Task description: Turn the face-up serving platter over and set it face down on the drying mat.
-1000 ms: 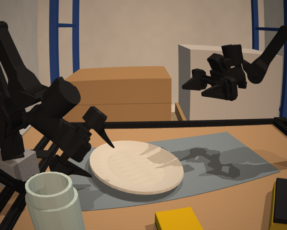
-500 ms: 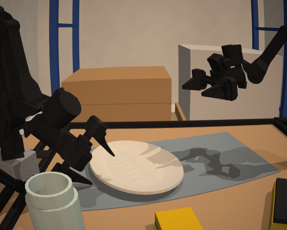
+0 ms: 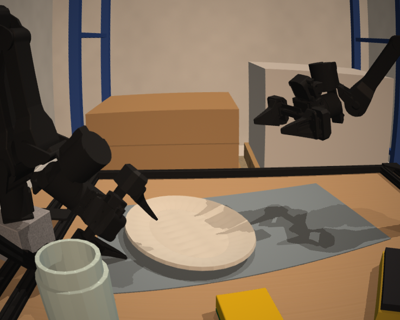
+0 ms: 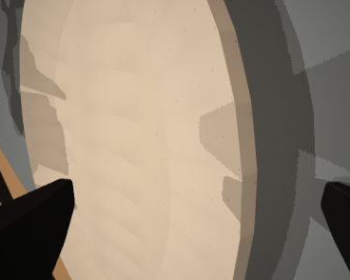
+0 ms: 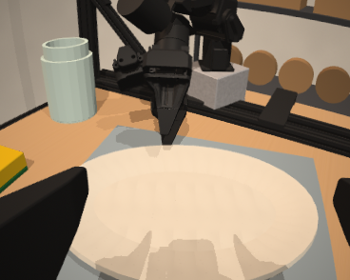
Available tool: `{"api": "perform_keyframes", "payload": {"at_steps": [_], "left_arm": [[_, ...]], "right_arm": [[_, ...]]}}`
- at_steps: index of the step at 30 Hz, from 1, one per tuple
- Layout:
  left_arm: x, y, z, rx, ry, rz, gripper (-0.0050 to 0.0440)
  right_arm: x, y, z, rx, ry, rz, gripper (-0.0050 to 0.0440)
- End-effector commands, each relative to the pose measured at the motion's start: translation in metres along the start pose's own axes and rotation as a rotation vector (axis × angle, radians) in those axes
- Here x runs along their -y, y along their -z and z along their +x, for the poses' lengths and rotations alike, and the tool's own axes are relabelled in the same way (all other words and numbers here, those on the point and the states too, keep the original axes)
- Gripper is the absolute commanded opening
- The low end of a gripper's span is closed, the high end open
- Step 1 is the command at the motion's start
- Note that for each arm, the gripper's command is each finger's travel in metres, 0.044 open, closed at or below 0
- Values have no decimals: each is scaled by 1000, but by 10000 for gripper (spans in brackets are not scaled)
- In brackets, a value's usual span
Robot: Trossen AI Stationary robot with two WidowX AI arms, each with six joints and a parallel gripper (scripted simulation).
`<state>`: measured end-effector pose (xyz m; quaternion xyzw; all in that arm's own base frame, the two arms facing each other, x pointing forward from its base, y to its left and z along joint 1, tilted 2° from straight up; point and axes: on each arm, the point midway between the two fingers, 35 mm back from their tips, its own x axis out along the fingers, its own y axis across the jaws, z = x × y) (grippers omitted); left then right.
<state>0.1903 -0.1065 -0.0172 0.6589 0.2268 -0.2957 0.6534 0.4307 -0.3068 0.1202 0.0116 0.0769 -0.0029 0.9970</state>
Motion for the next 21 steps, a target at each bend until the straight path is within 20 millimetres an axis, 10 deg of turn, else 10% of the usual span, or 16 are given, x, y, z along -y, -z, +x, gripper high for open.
{"api": "perform_keyframes", "payload": {"at_steps": [1,21], "left_arm": [[-3,1,-2,-1,4,2,440],[-19,-2,14,-1,8,1,440]], "right_arm": [[0,0,0,2,-4,6,440],[0,0,0,2,-4,6,440]]}}
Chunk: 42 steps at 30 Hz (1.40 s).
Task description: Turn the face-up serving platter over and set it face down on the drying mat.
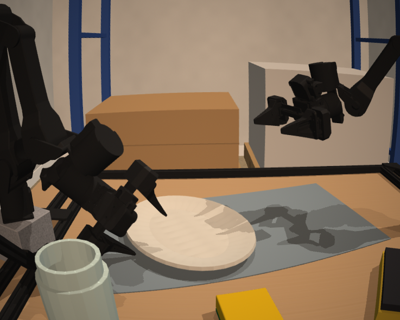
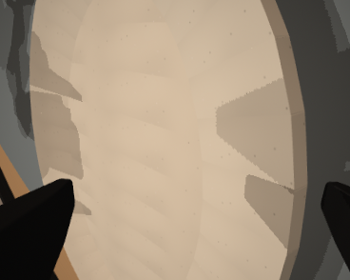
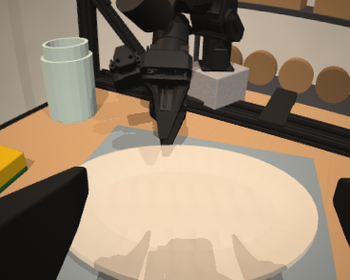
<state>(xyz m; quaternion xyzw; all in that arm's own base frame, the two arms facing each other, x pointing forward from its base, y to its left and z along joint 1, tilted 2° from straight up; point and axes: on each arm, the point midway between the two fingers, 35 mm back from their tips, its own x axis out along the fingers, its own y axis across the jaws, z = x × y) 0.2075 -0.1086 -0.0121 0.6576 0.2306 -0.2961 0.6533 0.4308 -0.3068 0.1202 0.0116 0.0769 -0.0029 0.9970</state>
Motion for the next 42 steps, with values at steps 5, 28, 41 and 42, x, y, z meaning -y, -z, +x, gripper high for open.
{"api": "perform_keyframes", "payload": {"at_steps": [5,28,41,42], "left_arm": [[-7,-1,8,2,2,4,440],[-47,1,-14,3,-19,6,440],[-85,1,-34,3,-62,5,440],[-89,1,-36,3,-76,5,440]], "right_arm": [[0,0,0,2,-4,6,440],[0,0,0,2,-4,6,440],[0,0,0,2,-4,6,440],[0,0,0,2,-4,6,440]]}}
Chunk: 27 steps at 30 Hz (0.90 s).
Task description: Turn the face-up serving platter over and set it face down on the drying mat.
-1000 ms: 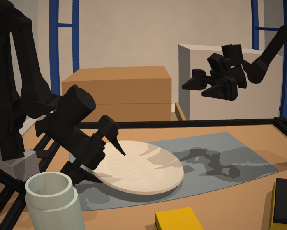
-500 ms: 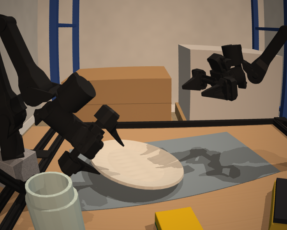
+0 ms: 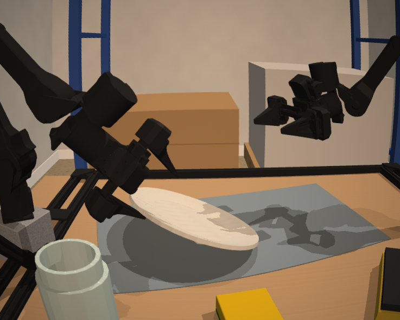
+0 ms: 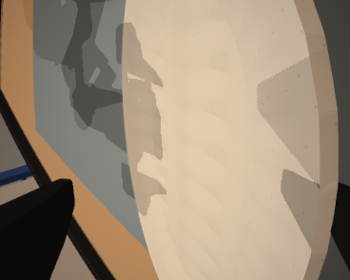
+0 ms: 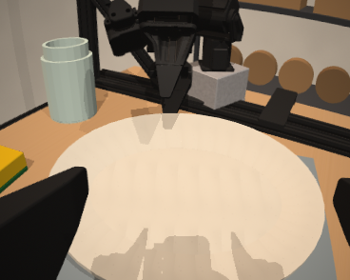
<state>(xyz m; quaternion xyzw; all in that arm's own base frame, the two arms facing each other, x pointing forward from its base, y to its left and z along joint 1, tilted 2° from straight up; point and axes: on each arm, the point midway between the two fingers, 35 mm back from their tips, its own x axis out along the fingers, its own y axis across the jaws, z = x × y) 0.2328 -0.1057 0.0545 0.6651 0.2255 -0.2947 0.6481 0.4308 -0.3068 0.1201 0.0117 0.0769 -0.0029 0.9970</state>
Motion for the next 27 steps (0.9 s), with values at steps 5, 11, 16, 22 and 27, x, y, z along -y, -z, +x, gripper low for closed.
{"api": "perform_keyframes", "payload": {"at_steps": [5,11,16,22,27], "left_arm": [[-41,-2,-13,4,-70,-14,440],[-64,-1,-18,4,-105,-14,440],[-74,-1,-20,4,-105,-14,440],[-97,-1,-21,4,-105,-14,440],[-115,-1,-21,4,-141,-14,440]], "right_arm": [[0,0,0,2,-4,5,440],[0,0,0,2,-4,5,440],[0,0,0,2,-4,5,440],[0,0,0,2,-4,5,440],[0,0,0,2,-4,5,440]]}}
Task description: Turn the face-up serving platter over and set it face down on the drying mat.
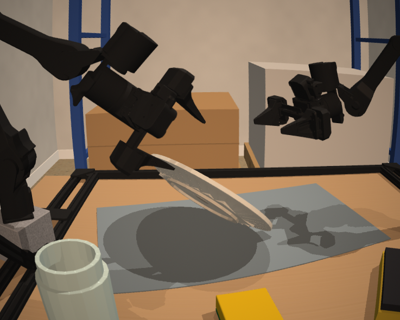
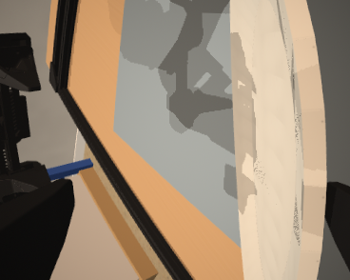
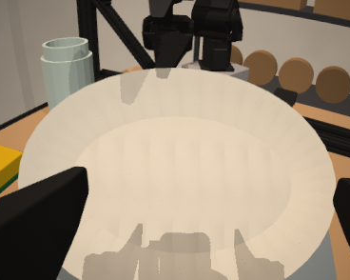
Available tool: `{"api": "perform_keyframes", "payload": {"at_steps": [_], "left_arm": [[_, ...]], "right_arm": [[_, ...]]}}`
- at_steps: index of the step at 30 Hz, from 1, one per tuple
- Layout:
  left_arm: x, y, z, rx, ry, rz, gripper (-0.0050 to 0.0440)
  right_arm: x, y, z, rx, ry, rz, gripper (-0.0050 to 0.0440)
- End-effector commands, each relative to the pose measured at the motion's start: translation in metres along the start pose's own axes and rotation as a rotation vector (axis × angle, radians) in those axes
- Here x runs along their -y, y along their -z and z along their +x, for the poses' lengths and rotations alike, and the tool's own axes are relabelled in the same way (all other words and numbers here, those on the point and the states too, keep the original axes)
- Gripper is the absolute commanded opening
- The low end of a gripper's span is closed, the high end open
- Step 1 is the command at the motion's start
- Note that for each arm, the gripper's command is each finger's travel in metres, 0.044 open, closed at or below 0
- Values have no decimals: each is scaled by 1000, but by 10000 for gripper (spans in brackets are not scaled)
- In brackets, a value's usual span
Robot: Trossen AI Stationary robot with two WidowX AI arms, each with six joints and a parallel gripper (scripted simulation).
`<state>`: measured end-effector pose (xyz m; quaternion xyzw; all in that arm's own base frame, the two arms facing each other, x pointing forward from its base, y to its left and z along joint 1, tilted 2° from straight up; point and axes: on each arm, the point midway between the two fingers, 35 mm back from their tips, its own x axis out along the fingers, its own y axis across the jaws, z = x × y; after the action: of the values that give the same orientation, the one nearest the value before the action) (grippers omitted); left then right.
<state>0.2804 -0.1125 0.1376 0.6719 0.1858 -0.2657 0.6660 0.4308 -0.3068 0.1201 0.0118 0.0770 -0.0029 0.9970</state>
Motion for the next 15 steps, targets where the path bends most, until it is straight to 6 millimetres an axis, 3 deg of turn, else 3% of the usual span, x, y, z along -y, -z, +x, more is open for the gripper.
{"api": "perform_keyframes", "payload": {"at_steps": [1,15], "left_arm": [[-25,2,4,-14,-37,-8,440],[-71,3,20,-14,-73,-8,440]], "right_arm": [[0,0,0,2,-4,5,440],[0,0,0,2,-4,5,440]]}}
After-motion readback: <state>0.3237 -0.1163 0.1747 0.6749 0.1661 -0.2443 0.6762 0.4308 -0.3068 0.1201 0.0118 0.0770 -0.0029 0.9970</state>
